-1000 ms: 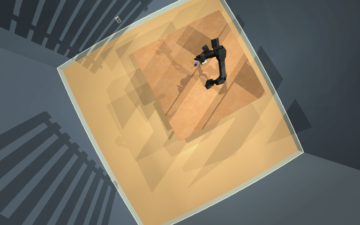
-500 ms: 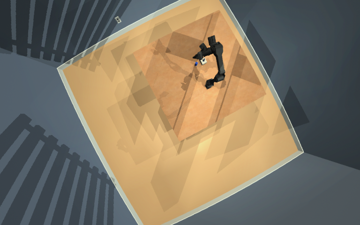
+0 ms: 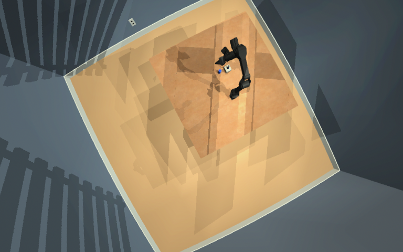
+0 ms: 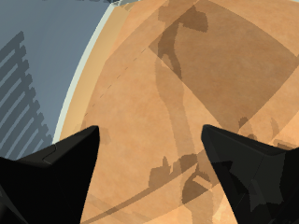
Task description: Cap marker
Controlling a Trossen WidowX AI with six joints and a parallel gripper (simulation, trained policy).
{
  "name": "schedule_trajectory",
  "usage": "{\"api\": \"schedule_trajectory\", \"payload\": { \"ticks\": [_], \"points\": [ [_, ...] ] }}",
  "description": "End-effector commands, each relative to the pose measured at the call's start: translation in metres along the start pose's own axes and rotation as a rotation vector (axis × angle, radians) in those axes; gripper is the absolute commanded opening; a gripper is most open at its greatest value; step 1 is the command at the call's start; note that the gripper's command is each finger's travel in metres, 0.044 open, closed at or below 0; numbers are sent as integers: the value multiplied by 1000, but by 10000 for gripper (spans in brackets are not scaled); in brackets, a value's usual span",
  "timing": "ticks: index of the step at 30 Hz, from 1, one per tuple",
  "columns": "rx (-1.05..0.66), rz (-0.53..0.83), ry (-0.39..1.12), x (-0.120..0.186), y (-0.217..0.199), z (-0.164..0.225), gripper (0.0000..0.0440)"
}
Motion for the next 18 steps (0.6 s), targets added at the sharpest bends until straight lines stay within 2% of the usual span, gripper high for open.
{"api": "schedule_trajectory", "payload": {
  "ticks": [1, 18],
  "points": [
    [5, 25, 14, -4, -7, -4, 328],
    [9, 153, 78, -21, -42, -23, 327]
  ]
}}
Point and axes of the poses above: the point midway between the two fingers, 35 mm back from their tips, its own x axis back along the fingers, its own y axis across the jaws, z = x × y, the point moved 10 cm from there along x, back along the fingers, and after that the axes turned 14 degrees about -x, right-handed, at the moved point
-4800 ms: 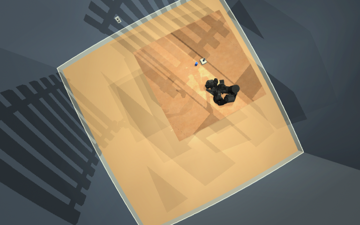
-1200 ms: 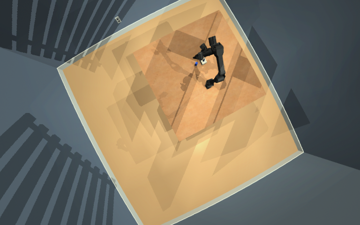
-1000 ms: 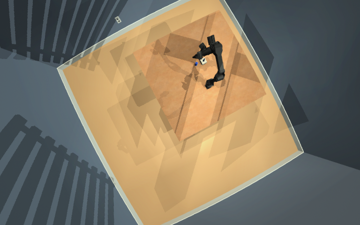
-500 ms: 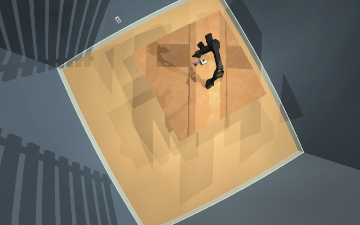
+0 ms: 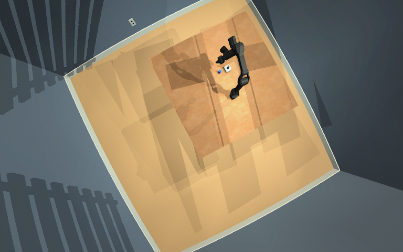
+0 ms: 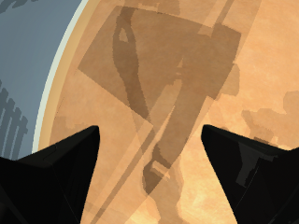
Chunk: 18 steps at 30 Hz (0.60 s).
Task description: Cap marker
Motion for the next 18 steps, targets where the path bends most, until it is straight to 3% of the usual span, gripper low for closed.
{"api": "schedule_trajectory", "payload": {
  "ticks": [1, 18],
  "points": [
    [6, 26, 16, -4, -7, -3, 327],
    [10, 154, 96, -22, -37, -17, 326]
  ]
}}
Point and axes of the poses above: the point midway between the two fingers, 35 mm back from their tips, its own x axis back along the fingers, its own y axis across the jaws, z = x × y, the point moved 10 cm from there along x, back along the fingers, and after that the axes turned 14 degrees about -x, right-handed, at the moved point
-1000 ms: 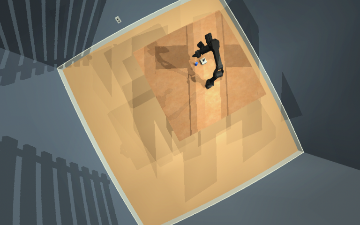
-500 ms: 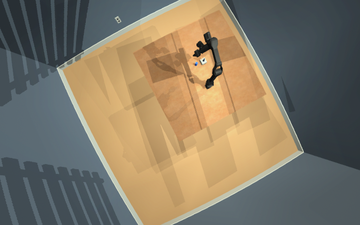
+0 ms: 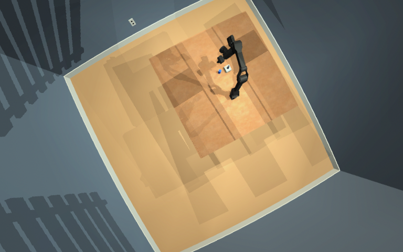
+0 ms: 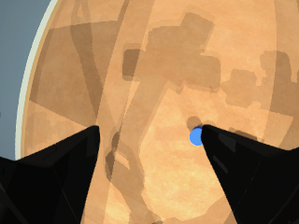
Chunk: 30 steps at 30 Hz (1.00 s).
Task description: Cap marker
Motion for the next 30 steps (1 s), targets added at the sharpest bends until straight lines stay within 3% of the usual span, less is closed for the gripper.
{"api": "schedule_trajectory", "payload": {
  "ticks": [1, 30],
  "points": [
    [6, 25, 20, -4, -5, -3, 325],
    [31, 225, 234, -54, -39, -17, 322]
  ]
}}
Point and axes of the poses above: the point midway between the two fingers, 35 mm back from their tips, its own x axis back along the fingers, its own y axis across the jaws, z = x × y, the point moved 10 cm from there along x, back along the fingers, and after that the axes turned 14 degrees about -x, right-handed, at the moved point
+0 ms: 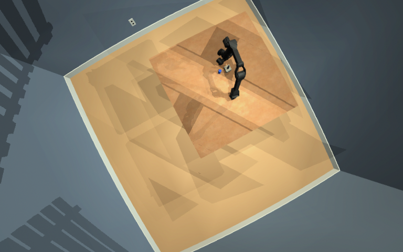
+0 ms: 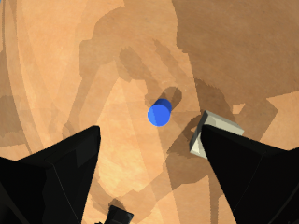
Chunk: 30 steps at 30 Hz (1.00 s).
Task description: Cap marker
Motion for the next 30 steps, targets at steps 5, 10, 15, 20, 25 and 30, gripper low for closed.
{"api": "schedule_trajectory", "payload": {
  "ticks": [5, 10, 15, 20, 25, 30],
  "points": [
    [20, 48, 63, -16, -3, -5, 321],
    [34, 79, 101, -27, -4, -8, 319],
    [51, 108, 137, -38, -5, -10, 317],
    [71, 135, 171, -49, -5, -12, 313],
    [95, 157, 202, -62, -4, -13, 309],
    [122, 175, 228, -75, -3, -13, 303]
  ]
}}
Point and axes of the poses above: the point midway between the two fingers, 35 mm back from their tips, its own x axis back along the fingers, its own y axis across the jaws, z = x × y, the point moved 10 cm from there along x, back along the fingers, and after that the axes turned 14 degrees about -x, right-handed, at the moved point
